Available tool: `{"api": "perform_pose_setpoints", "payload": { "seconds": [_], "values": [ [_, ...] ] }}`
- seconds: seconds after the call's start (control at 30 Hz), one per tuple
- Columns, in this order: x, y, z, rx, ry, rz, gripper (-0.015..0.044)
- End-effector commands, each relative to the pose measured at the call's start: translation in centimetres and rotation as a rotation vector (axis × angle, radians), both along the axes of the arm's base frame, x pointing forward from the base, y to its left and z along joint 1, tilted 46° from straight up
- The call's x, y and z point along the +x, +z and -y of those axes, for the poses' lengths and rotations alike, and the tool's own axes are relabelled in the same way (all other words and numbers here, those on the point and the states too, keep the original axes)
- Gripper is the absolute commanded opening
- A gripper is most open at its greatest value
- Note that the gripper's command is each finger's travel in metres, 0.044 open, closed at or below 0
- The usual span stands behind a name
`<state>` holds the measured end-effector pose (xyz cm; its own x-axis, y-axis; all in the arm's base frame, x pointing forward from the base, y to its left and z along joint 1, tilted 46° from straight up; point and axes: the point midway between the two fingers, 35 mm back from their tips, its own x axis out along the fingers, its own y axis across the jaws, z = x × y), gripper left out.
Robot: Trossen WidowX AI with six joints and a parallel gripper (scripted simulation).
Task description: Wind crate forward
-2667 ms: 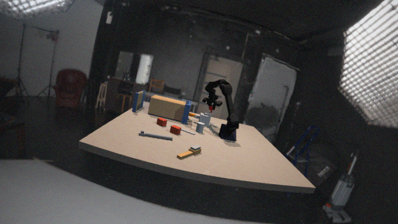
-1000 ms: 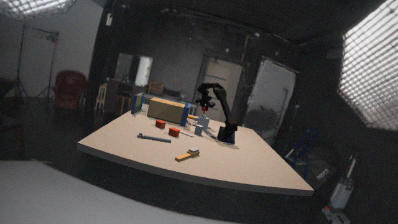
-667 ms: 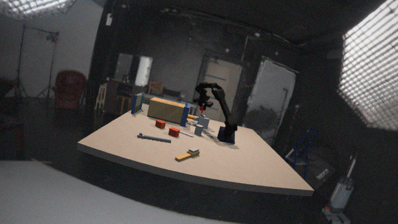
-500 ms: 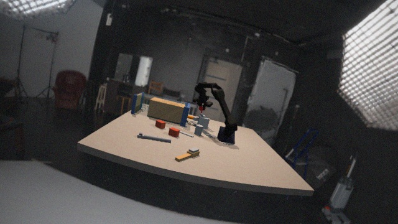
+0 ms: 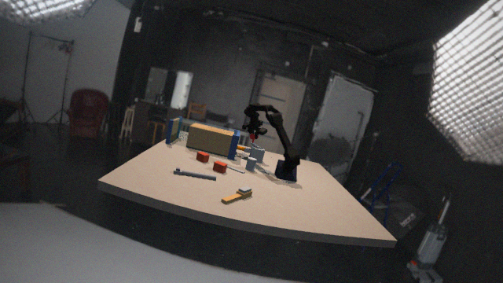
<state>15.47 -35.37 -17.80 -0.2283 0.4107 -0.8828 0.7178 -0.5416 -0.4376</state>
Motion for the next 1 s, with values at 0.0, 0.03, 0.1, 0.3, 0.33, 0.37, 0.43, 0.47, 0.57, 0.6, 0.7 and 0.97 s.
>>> {"api": "perform_pose_setpoints", "payload": {
  "seconds": [0.0,0.03,0.1,0.3,0.33,0.37,0.43,0.47,0.57,0.6,0.7,0.97],
  "values": [
    [2.5,0.5,-1.0,0.021,0.004,0.035,0.0],
    [2.5,0.6,-1.0,0.021,0.004,0.035,0.0],
    [2.8,0.7,-1.1,0.021,0.004,0.035,0.0],
    [3.4,1.0,-1.4,0.021,0.004,0.035,0.0],
    [3.5,1.1,-1.4,0.021,0.004,0.035,0.0],
    [3.6,1.1,-1.5,0.021,0.004,0.035,0.0],
    [3.8,1.2,-1.6,0.021,0.004,0.036,0.0],
    [3.9,1.3,-1.7,0.022,0.004,0.036,0.0],
    [4.2,1.5,-1.8,0.022,0.004,0.036,0.0],
    [4.3,1.5,-1.9,0.022,0.004,0.036,0.0],
    [4.5,1.7,-2.0,0.022,0.004,0.036,0.0],
    [5.2,2.3,-2.5,0.023,0.004,0.036,0.0]
  ]
}}
